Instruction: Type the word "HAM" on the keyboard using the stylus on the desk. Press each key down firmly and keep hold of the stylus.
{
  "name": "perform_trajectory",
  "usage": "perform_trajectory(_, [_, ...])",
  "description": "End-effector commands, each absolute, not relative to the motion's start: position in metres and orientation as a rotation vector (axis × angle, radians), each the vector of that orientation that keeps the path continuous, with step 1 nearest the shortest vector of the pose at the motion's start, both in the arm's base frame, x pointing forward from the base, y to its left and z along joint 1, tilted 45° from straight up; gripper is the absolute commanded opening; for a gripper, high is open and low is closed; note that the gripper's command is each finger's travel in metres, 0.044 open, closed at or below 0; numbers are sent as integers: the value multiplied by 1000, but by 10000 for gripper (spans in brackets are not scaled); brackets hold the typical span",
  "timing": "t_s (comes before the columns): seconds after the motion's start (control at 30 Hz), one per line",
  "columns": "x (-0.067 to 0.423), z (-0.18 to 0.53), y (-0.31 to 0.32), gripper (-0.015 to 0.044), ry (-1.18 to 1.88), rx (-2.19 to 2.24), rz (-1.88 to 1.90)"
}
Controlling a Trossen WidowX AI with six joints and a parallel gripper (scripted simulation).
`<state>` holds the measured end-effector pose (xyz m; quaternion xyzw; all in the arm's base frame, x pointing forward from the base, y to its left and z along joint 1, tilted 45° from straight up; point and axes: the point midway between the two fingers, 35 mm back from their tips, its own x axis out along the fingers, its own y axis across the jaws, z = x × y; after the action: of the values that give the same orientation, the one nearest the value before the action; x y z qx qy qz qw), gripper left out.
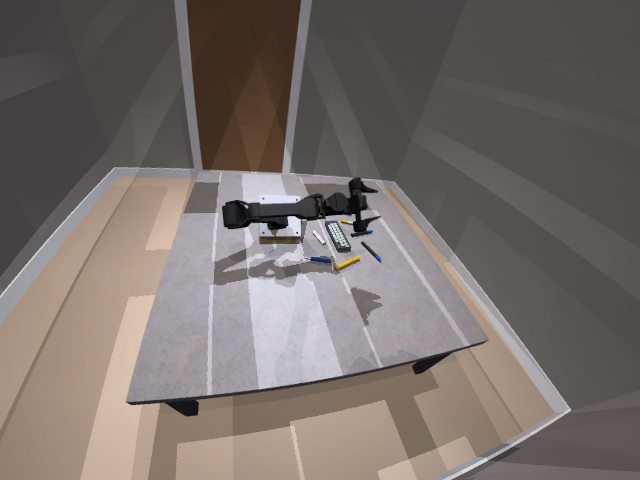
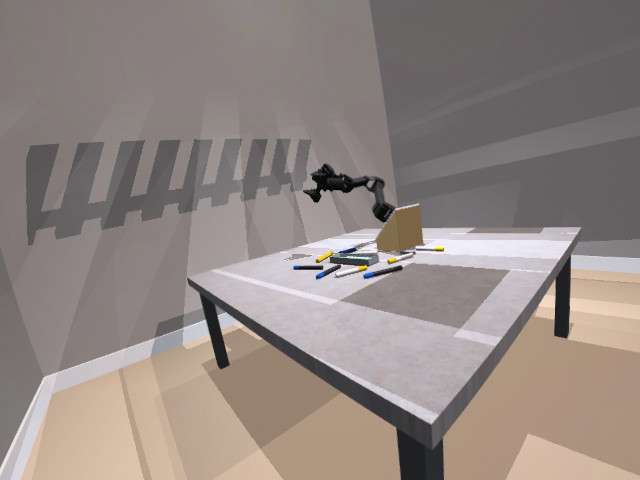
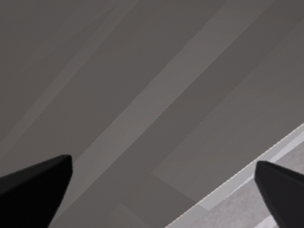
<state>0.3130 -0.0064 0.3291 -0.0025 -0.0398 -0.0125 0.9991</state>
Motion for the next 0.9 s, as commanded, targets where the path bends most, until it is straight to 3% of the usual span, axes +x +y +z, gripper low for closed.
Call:
perform_trajectory(0.0, [315, 327, -6, 414, -69, -2, -27])
perform_trajectory(0.27, [373, 222, -4, 204, 399, 68, -135])
perform_trajectory(0.53, [388, 103, 2, 0, 873, 2, -302])
perform_trajectory(0.87, [356, -16, 0, 0, 1351, -318, -533])
